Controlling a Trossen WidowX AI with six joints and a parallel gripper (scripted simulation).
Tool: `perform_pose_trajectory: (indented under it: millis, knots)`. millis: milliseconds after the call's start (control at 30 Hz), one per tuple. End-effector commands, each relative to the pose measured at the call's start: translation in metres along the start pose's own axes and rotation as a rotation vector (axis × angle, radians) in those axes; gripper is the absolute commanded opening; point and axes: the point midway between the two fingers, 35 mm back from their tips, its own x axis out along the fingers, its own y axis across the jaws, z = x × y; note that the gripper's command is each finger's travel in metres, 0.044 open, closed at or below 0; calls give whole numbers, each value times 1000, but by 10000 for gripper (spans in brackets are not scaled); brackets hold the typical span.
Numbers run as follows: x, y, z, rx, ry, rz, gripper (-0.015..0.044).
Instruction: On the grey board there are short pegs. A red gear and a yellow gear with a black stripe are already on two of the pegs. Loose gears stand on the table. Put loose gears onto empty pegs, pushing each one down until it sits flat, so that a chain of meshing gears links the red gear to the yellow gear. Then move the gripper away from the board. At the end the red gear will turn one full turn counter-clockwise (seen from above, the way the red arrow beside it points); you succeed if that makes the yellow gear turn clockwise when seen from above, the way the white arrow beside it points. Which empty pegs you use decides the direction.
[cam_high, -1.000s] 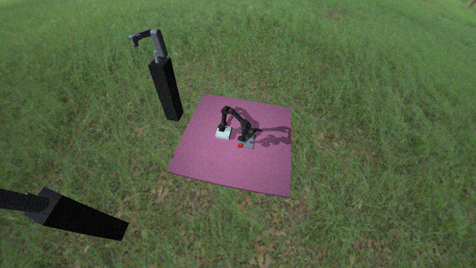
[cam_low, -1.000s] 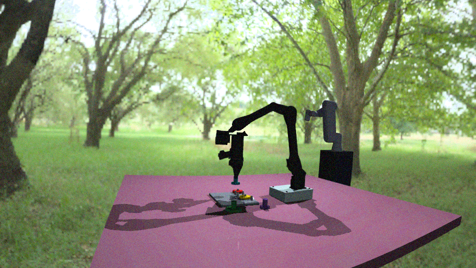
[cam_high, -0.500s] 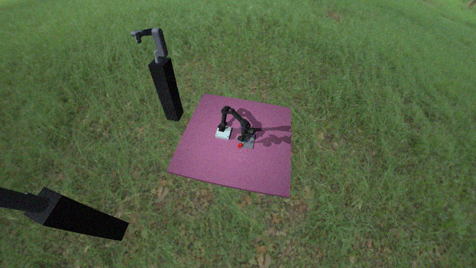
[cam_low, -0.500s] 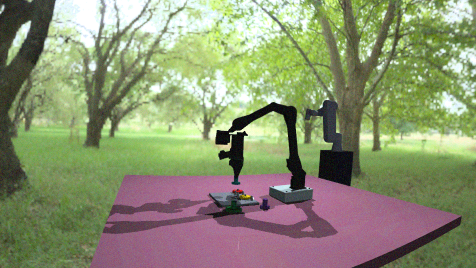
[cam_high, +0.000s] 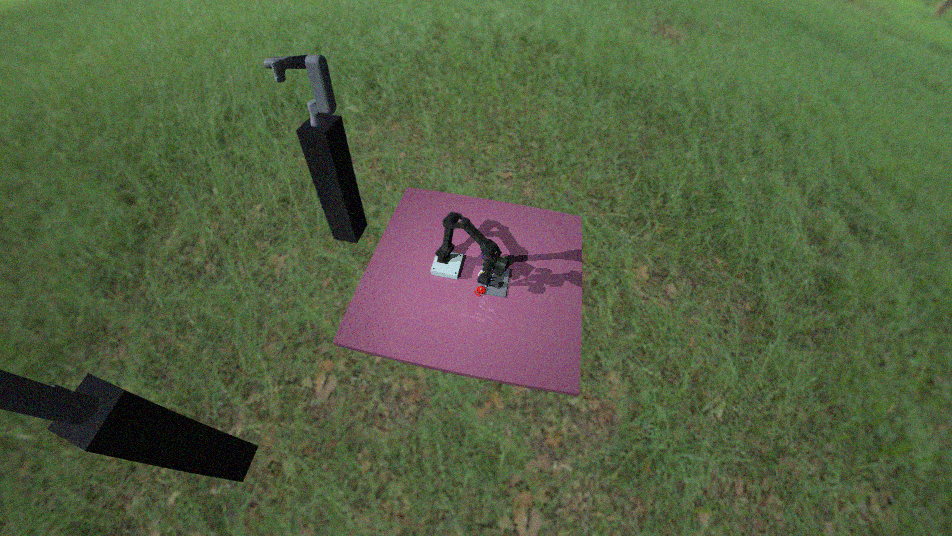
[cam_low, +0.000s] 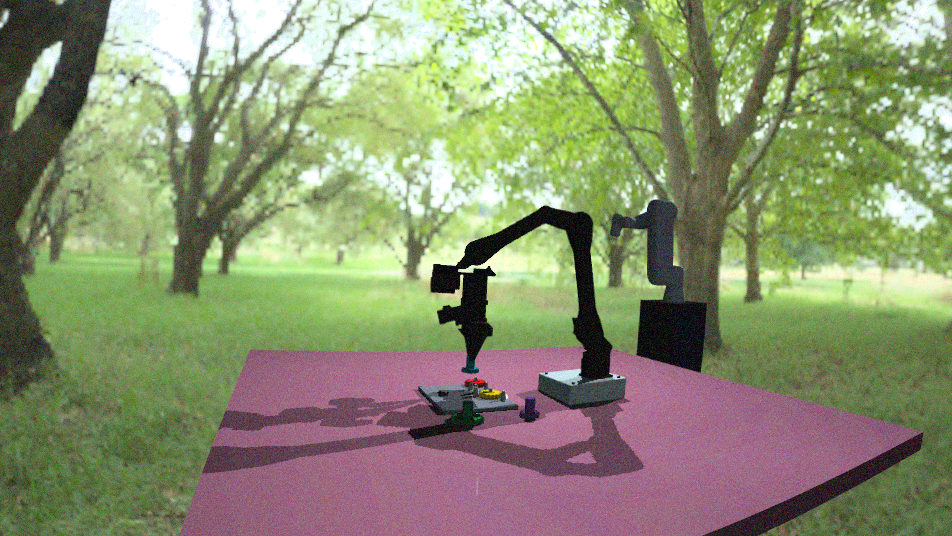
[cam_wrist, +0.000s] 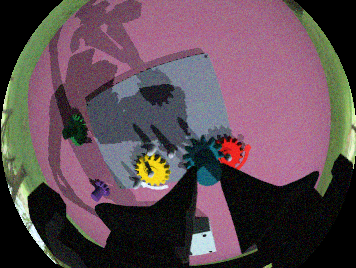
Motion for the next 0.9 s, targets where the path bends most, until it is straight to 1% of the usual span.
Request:
perform_pose_trajectory:
  millis: [0,233,700,867]
  knots:
    - [11,1,-3,-32,14,7,0]
    - [20,1,-2,56,14,6,0]
    - [41,1,-3,411,15,4,0]
    - [40,1,-3,420,15,3,0]
